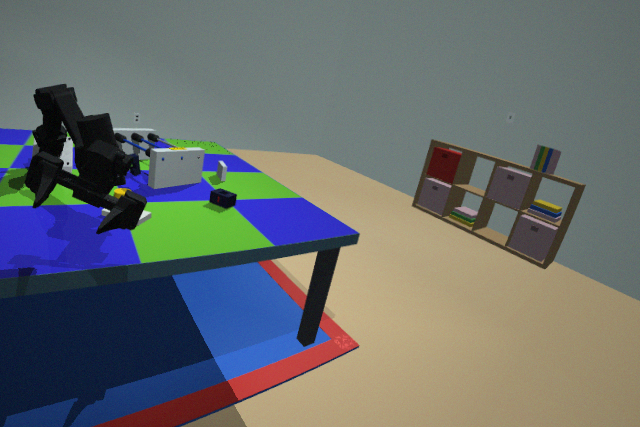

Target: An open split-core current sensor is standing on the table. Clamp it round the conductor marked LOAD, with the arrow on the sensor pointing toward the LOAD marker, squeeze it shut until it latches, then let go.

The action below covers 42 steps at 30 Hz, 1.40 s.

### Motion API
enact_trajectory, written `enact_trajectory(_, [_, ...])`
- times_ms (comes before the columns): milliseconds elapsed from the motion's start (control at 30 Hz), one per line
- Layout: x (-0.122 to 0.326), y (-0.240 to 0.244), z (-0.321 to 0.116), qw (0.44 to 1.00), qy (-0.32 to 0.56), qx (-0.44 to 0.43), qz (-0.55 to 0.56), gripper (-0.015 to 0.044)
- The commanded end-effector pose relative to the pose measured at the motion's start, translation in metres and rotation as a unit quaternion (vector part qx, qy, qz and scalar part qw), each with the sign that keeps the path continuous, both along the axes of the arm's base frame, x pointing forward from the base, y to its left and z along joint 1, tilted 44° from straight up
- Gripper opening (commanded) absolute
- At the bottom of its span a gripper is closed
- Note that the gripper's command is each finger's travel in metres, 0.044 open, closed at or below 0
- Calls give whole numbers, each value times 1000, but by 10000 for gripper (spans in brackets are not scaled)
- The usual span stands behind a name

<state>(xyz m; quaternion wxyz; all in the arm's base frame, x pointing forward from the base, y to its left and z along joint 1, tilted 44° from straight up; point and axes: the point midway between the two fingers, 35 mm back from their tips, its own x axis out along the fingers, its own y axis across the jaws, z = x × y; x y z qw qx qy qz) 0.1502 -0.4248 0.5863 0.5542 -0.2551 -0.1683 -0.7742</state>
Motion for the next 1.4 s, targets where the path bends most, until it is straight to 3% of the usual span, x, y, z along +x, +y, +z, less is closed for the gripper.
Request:
enact_trajectory(0, [57, 39, -14, 992, 22, 19, 123, 440])
enact_trajectory(267, [133, 126, -56, 941, 45, 69, 329, 440])
enact_trajectory(533, [177, 226, -114, 847, 79, 119, 512, 440])
enact_trajectory(767, [188, 319, -177, 731, 113, 168, 652, 440])
enact_trajectory(1033, [169, 416, -256, 574, 151, 230, 771, 440])
enact_trajectory(1367, [167, 425, -265, 558, 156, 242, 778, 440])
